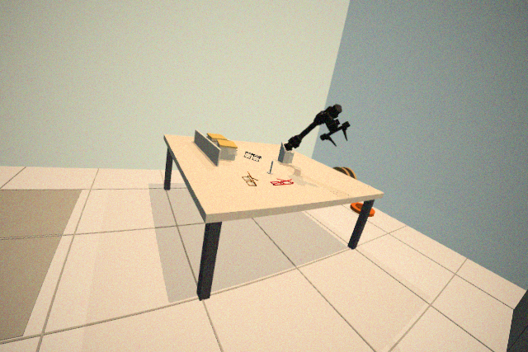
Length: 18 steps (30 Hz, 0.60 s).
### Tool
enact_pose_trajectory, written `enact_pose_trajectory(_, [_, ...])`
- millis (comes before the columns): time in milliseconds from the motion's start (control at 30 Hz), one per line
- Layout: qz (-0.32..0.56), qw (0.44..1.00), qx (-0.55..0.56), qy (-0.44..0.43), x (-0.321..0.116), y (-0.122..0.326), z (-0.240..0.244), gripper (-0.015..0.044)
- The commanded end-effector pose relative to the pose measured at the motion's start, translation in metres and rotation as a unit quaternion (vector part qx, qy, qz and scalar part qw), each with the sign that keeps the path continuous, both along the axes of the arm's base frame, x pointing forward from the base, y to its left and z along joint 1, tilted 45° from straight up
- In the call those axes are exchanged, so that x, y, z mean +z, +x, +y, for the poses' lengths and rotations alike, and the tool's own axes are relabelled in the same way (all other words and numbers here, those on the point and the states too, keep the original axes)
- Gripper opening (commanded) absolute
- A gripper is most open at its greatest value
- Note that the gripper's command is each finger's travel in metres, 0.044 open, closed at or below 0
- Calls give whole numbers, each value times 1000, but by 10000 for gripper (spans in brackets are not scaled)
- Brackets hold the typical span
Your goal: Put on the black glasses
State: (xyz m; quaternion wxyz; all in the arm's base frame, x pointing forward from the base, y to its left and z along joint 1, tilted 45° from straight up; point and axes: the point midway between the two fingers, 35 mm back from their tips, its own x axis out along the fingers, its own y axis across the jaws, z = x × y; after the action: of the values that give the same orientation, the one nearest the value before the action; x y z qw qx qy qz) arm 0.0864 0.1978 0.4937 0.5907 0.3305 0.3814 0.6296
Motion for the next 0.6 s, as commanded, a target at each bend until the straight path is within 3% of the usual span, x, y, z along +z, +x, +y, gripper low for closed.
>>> enact_pose_trajectory(0, [61,995,-67,-37,-35,66,8,230])
enact_pose_trajectory(33, [70,993,-80,-44,-42,77,7,204])
enact_pose_trajectory(167, [49,989,-128,-55,-56,107,6,200])
enact_pose_trajectory(567, [221,923,-276,-155,-198,238,-56,200])
